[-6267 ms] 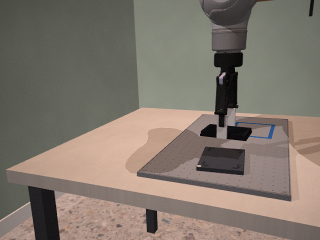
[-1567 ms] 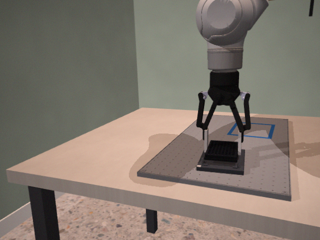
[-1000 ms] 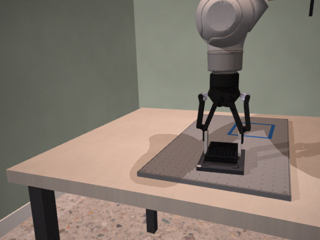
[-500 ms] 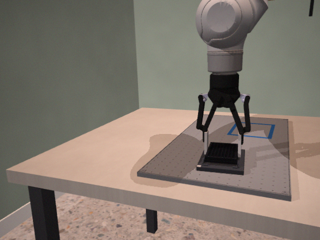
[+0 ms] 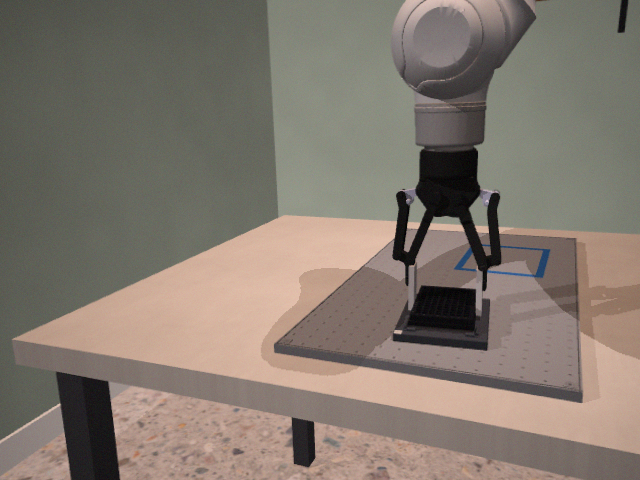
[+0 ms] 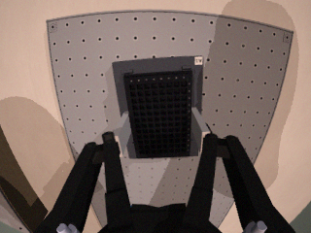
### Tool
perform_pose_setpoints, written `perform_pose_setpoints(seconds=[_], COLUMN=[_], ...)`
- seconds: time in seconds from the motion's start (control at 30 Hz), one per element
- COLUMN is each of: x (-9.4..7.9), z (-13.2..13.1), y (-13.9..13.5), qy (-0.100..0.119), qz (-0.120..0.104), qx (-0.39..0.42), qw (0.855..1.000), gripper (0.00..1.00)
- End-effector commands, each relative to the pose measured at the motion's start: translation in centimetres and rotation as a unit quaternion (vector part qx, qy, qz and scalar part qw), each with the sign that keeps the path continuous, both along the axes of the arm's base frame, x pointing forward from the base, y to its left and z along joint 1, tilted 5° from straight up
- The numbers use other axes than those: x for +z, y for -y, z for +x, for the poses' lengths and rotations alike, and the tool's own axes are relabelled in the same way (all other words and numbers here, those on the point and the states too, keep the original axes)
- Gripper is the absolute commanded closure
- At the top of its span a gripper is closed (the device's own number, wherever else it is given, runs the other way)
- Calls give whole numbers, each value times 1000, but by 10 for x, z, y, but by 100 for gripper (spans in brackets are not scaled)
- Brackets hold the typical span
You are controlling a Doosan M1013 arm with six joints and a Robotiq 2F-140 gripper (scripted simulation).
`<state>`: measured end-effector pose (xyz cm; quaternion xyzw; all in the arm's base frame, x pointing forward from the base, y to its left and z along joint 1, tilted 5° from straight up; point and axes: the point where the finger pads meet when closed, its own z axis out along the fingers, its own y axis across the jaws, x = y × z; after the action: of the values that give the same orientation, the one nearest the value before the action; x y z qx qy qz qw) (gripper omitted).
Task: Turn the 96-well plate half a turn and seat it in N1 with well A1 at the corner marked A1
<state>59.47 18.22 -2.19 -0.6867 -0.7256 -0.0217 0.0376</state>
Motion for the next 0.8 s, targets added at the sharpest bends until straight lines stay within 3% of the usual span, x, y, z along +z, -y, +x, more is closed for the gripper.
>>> perform_pose_setpoints(seconds=[0.0,0.77], x=[0,-4], z=[0,0], y=[0,0], qy=[0,0], qz=[0,0], qx=[0,0], qw=[1000,1000], gripper=[100,100])
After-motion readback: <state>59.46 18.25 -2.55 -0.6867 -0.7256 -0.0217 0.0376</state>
